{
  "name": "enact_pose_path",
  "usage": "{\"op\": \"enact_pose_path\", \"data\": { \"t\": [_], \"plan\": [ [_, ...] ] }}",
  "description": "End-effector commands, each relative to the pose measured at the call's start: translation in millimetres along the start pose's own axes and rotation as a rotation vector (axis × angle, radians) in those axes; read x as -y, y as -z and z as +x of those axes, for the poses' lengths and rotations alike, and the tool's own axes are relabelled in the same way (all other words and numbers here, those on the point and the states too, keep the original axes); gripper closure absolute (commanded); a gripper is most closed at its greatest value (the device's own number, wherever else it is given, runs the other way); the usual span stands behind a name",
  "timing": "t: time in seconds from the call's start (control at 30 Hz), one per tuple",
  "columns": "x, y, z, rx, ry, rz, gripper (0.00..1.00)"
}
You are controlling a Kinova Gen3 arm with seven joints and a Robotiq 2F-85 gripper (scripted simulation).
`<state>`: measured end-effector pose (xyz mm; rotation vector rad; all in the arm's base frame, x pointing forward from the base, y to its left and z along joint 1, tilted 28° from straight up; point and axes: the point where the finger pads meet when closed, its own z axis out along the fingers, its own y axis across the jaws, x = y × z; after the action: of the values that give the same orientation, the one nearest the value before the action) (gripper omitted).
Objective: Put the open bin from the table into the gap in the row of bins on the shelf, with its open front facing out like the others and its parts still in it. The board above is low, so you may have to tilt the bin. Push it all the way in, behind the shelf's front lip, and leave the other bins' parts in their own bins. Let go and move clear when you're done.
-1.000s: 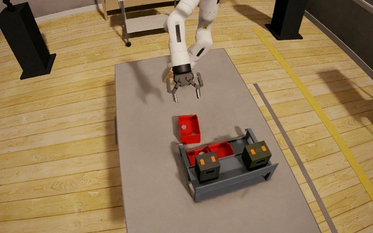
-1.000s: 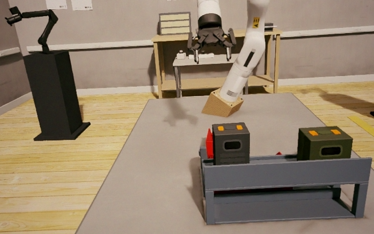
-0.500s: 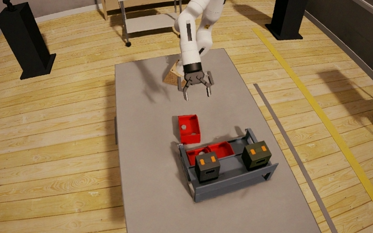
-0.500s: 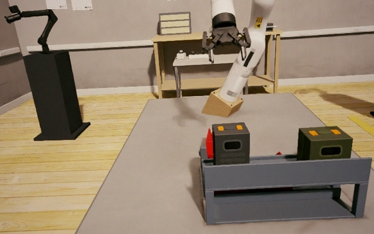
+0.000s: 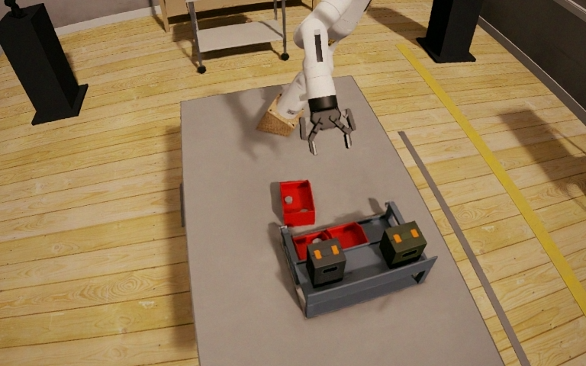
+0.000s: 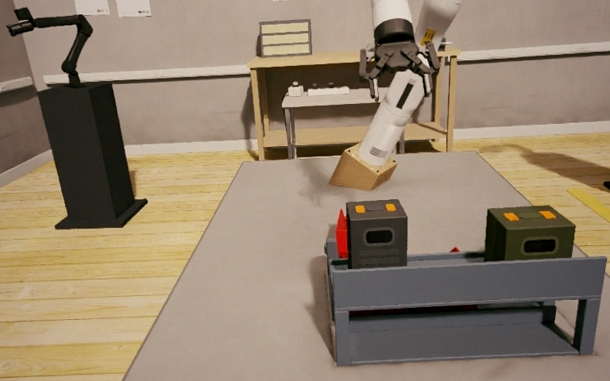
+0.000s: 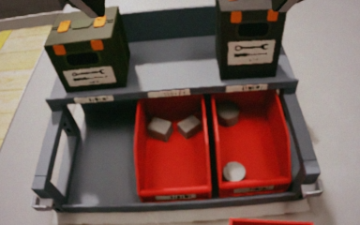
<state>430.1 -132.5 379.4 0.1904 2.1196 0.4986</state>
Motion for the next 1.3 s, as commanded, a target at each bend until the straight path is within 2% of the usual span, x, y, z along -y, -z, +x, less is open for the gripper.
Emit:
{"op": "enact_pose_path", "data": {
  "t": [0.0,0.17,1.27],
  "plan": [
    [0,1.0,-1,0.001,0.001,0.004,0.0],
    [-50,0.2,-1,0.002,0.001,0.004,0.0],
    [-36,0.5,-1,0.002,0.001,0.004,0.0]
  ]
}}
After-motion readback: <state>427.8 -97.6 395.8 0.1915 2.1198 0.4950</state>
